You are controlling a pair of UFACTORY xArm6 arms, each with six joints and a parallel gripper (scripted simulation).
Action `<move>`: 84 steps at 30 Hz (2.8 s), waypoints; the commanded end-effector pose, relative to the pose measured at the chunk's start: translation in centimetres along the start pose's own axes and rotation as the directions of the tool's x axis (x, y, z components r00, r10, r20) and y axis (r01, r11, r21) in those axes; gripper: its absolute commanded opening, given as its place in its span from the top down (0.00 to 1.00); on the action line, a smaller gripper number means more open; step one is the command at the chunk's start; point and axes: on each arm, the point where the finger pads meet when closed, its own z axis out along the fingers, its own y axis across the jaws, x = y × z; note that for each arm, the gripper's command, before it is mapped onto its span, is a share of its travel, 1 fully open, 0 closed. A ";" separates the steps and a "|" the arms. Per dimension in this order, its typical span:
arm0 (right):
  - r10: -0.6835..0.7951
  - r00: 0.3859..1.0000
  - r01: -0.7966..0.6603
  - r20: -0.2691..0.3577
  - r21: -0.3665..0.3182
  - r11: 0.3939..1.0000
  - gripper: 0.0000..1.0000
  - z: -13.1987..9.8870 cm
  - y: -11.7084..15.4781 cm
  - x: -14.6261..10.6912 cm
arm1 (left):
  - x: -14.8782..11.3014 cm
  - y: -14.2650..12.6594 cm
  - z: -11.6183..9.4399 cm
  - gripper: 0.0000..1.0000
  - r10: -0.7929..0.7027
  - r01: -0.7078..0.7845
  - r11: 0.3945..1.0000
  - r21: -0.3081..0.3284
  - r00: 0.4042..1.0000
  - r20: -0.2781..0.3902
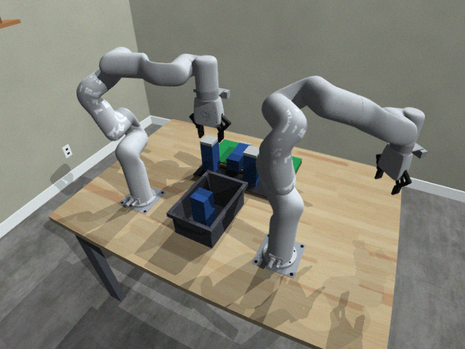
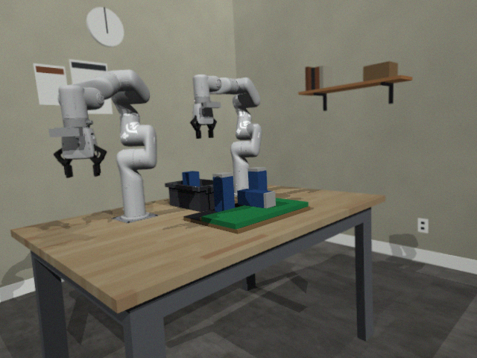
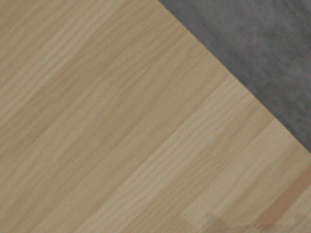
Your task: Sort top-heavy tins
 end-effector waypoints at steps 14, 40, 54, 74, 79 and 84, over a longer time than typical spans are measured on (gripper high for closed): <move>0.000 1.000 0.000 -0.004 0.000 1.000 0.00 -0.2 0.0 0.1 | 13.1 -0.5 -0.1 0.16 0.003 -0.003 1.000 -0.005 1.000 0.004; 0.000 1.000 0.000 -0.004 0.000 1.000 0.00 -0.2 0.0 0.1 | 31.6 -1.8 0.0 0.16 0.002 -0.002 1.000 -0.005 1.000 0.004; 0.000 1.000 0.000 -0.004 0.000 1.000 0.00 -0.2 0.0 0.1 | 32.1 -1.7 -0.1 0.16 0.002 -0.002 1.000 -0.005 1.000 0.004; 0.000 1.000 0.000 -0.004 0.000 1.000 0.00 -0.2 0.0 0.1 | 32.0 -1.7 5.8 0.16 0.002 -0.002 1.000 -0.006 1.000 0.004; 0.000 1.000 0.000 -0.004 0.000 1.000 0.00 -0.2 0.0 0.1 | 32.0 -1.7 7.3 0.16 0.002 -0.002 1.000 -0.005 1.000 0.003; 0.000 1.000 0.000 -0.004 0.000 1.000 0.00 -0.2 0.0 0.1 | 32.0 -1.7 9.8 0.16 0.002 -0.002 1.000 -0.005 1.000 0.003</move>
